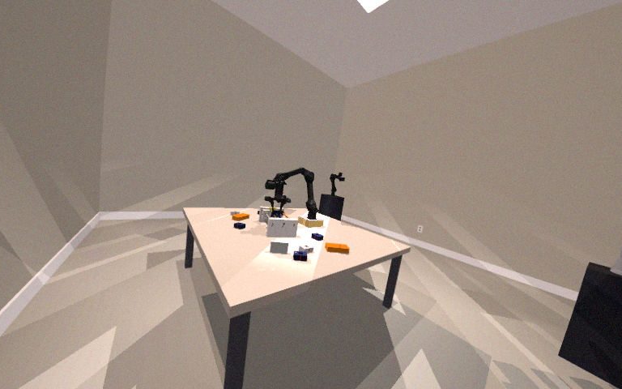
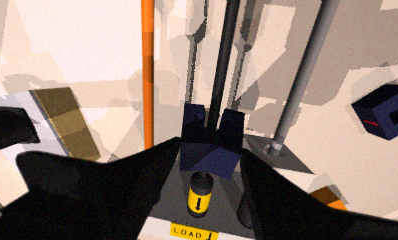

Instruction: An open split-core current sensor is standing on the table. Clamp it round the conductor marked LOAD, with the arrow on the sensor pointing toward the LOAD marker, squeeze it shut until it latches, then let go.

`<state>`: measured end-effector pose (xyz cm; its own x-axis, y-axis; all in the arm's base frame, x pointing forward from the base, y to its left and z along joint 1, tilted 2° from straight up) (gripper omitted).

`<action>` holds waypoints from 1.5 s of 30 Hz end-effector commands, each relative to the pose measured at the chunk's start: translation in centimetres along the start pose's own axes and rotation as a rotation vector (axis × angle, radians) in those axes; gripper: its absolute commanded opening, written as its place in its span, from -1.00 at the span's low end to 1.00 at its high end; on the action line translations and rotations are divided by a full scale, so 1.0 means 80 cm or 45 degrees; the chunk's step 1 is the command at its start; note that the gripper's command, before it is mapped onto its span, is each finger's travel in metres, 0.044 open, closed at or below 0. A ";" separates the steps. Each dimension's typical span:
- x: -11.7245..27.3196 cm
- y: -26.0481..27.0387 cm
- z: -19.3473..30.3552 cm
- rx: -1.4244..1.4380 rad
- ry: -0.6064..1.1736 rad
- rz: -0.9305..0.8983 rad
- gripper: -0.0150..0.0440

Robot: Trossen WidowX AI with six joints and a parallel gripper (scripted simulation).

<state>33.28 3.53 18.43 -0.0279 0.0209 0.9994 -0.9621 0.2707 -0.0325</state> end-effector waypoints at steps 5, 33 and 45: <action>0.000 0.000 0.000 0.000 0.000 0.000 0.40; -0.051 -0.005 0.009 0.006 0.011 -0.037 1.00; -0.075 -0.004 0.009 0.006 0.011 -0.037 1.00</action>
<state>33.66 2.69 13.29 -0.0038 0.0176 0.9998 -0.9625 0.2712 -0.0084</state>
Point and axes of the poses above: the point midway between the two fingers, 35 mm back from their tips, its own x axis back along the fingers, its own y axis across the jaws, z = x × y, the point moved 8 cm from there along x, back along the fingers, and after that the axes turned 10 degrees about -x, right-handed, at the moved point
